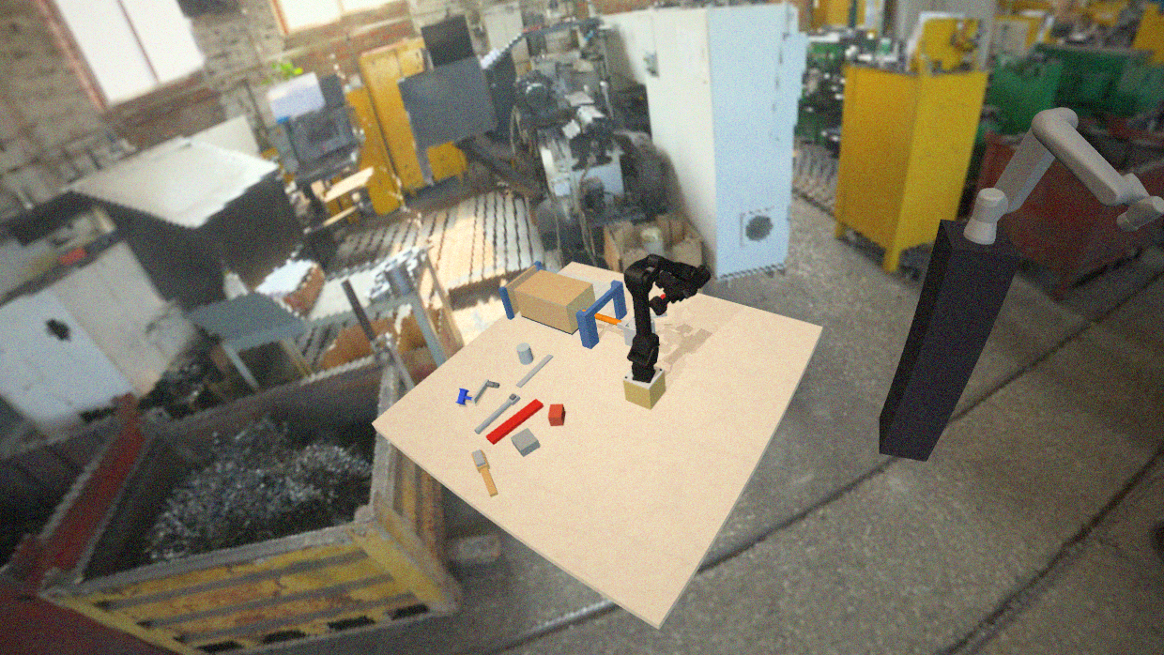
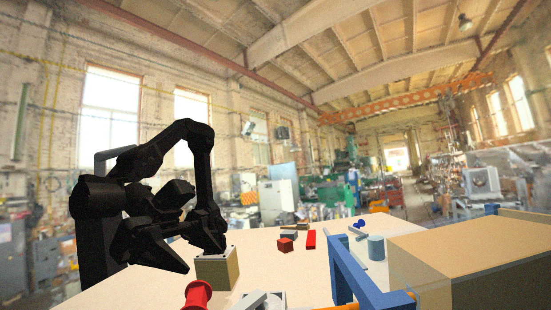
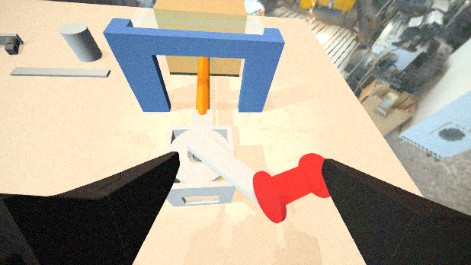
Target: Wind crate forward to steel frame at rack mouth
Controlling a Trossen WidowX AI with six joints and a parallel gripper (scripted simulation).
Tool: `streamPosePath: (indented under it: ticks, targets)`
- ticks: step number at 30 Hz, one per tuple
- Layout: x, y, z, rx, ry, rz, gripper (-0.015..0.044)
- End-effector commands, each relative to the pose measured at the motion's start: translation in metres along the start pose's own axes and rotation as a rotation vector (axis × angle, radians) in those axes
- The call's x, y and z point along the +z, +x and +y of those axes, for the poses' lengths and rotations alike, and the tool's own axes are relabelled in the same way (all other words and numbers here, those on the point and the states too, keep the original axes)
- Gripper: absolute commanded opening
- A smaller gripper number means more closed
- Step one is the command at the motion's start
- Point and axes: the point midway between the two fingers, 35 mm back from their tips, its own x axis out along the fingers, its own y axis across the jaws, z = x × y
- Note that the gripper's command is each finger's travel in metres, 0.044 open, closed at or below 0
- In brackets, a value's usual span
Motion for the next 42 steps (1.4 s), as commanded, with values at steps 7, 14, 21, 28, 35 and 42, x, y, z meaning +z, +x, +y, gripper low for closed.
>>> streamPosePath:
  ticks: [7, 14, 21, 28, 35, 42]
  targets:
    - [0.021, 0.025, -0.003, -0.06, 1.018, 0.509, 0.044]
    - [0.033, 0.028, -0.002, -0.247, 1.336, 0.65, 0.044]
    - [0.048, 0.029, -0.002, -0.513, 1.615, 0.73, 0.044]
    - [0.065, 0.027, -0.001, -0.834, 1.861, 0.709, 0.044]
    - [0.071, 0.026, -0.001, -0.965, 1.974, 0.661, 0.044]
    - [0.071, 0.026, -0.001, -0.965, 1.974, 0.661, 0.044]
